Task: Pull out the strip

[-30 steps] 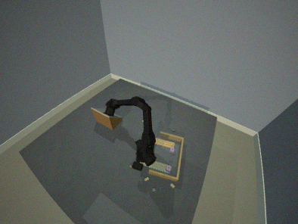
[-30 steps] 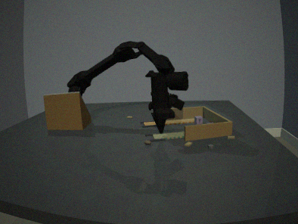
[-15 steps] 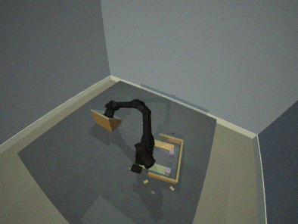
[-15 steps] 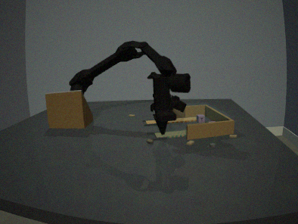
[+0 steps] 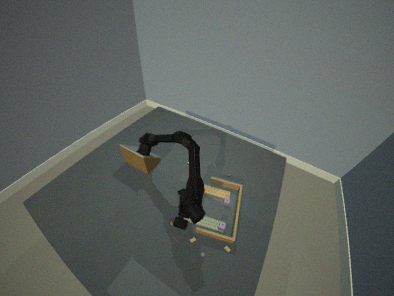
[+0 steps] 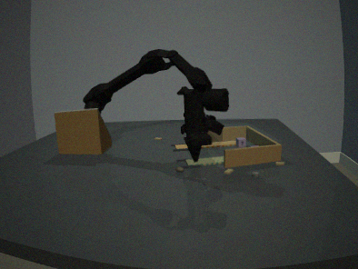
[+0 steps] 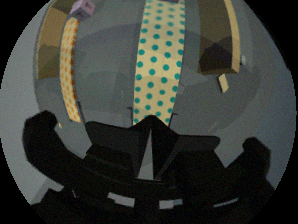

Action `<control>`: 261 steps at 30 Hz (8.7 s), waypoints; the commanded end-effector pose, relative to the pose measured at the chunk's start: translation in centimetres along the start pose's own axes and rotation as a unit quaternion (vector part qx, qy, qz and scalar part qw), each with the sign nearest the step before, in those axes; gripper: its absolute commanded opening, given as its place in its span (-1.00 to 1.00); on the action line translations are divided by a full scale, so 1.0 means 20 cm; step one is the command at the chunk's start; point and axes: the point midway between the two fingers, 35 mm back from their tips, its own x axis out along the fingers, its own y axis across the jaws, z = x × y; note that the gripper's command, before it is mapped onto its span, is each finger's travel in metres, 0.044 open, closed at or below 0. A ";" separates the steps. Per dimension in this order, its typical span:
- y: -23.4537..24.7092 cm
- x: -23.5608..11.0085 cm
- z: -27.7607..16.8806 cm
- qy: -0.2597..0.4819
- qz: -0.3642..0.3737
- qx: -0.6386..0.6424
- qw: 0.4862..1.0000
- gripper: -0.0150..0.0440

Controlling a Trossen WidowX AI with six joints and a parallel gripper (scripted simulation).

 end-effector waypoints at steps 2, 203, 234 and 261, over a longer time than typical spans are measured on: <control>0.00 0.01 0.00 -0.001 0.002 0.002 1.000 -0.49; -0.02 0.05 -0.90 0.001 0.000 0.004 1.000 -0.49; -0.04 -0.20 -0.86 0.002 -0.001 0.004 1.000 -0.49; -0.06 -0.27 -0.38 0.000 0.000 0.007 1.000 1.00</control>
